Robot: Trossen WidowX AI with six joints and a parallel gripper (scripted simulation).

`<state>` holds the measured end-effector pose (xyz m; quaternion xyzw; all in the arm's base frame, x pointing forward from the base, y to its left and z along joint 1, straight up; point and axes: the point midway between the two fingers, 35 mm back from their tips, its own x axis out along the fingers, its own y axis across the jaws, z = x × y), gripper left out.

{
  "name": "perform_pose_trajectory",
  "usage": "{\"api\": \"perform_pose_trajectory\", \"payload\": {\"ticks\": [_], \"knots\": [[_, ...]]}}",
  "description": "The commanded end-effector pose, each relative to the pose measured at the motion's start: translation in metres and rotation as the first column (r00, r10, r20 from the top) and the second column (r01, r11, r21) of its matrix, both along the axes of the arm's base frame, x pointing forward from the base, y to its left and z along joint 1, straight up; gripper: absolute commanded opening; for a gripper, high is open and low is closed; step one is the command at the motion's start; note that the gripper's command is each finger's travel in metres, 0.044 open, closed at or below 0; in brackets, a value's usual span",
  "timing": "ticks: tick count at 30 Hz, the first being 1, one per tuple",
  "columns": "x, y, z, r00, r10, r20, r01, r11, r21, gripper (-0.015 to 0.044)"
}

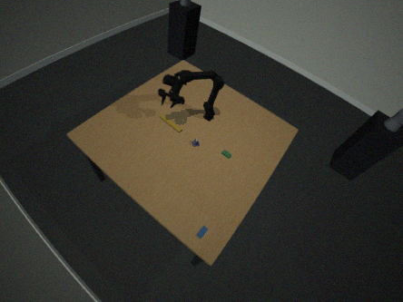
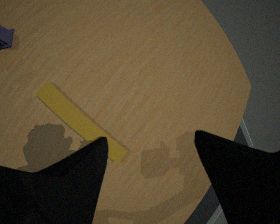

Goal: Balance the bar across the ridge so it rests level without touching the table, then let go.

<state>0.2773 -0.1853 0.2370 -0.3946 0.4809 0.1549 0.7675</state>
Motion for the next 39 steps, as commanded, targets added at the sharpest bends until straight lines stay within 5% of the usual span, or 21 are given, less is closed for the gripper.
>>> {"api": "perform_pose_trajectory", "payload": {"ticks": [1,17,39], "knots": [[0.000,0.007,-0.027,0.988,0.106,-0.109,-0.108,0.994,-0.008,0.0315],[-0.012,0.045,-0.117,0.660,0.579,-0.479,-0.608,0.786,0.114,0.0315],[-0.011,0.044,-0.166,0.654,0.584,-0.481,-0.612,0.782,0.117,0.0315]]}}
